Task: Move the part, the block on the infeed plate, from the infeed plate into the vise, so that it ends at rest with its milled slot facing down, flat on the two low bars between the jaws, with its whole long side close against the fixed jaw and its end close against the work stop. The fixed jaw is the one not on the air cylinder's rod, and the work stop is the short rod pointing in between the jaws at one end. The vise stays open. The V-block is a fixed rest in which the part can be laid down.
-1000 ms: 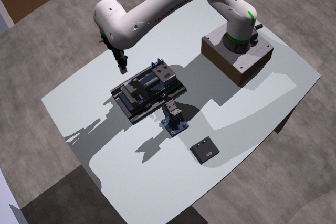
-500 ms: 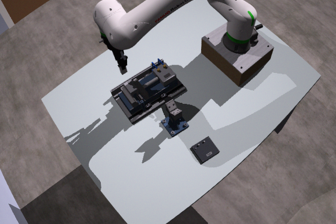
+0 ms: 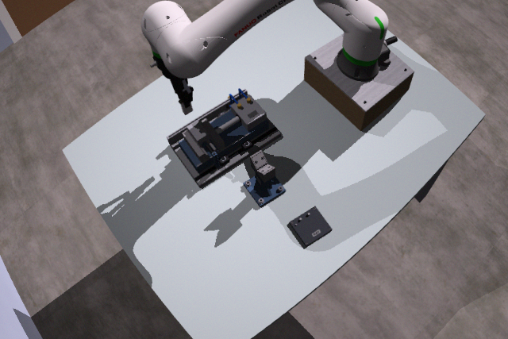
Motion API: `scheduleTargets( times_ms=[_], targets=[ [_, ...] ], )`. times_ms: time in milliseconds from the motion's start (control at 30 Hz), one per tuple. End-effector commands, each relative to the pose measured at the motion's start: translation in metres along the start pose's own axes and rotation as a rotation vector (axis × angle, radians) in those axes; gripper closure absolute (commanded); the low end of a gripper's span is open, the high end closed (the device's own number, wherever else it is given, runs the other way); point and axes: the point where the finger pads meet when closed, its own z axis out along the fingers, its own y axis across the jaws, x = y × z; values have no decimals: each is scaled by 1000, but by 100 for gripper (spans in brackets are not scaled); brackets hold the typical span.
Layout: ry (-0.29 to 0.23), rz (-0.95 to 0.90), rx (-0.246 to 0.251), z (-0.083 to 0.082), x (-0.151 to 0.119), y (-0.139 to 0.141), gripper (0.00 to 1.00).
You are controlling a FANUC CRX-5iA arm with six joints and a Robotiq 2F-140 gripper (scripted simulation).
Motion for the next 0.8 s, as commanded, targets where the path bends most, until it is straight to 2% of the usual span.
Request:
scheduleTargets(
  times_ms=[0, 767],
  targets=[
    [0, 0, 0, 4, 0, 0, 100],
    [0, 0, 0, 35, -2, 0, 100]
  ],
)
